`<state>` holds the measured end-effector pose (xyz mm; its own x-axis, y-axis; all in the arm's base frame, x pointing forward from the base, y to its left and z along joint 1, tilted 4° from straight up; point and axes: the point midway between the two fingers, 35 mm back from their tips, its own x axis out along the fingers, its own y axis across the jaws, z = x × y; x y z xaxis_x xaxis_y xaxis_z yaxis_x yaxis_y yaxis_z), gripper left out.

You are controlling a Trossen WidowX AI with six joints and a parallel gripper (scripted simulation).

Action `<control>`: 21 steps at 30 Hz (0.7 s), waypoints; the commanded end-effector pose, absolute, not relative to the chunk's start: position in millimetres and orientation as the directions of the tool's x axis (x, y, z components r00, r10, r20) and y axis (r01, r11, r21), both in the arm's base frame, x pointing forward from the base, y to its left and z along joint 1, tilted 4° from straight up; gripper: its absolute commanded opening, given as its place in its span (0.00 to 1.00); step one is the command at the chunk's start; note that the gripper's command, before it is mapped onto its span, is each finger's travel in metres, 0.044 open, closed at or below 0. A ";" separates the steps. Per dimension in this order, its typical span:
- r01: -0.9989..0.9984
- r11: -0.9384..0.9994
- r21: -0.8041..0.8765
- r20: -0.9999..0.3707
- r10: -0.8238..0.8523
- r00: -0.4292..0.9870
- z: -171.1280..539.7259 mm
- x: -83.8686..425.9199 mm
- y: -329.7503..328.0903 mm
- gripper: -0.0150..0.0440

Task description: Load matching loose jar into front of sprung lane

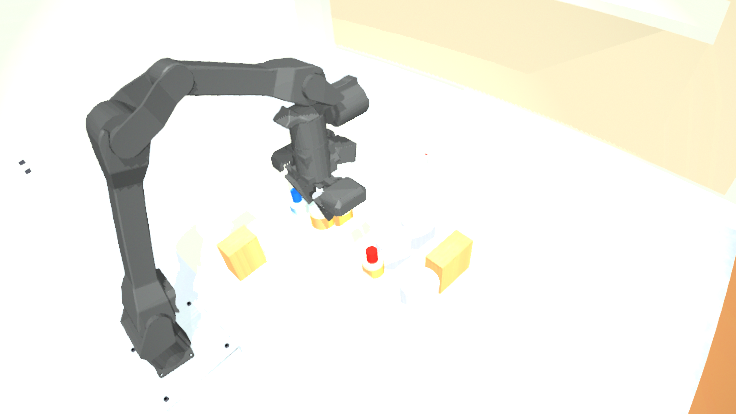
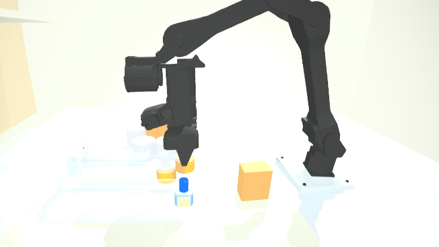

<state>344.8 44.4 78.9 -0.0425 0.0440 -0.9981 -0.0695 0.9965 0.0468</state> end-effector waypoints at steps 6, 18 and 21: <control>-0.077 0.996 0.050 -0.999 0.049 -0.010 82.0 353.9 45.5 0.25; -0.077 0.996 0.050 -0.999 0.049 -0.010 82.0 355.5 45.6 0.25; -0.077 0.996 0.050 -0.999 0.049 -0.010 82.0 355.9 45.7 0.25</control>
<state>348.1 44.7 78.5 -0.0400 0.0442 -0.9982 -0.0695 0.9965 0.0469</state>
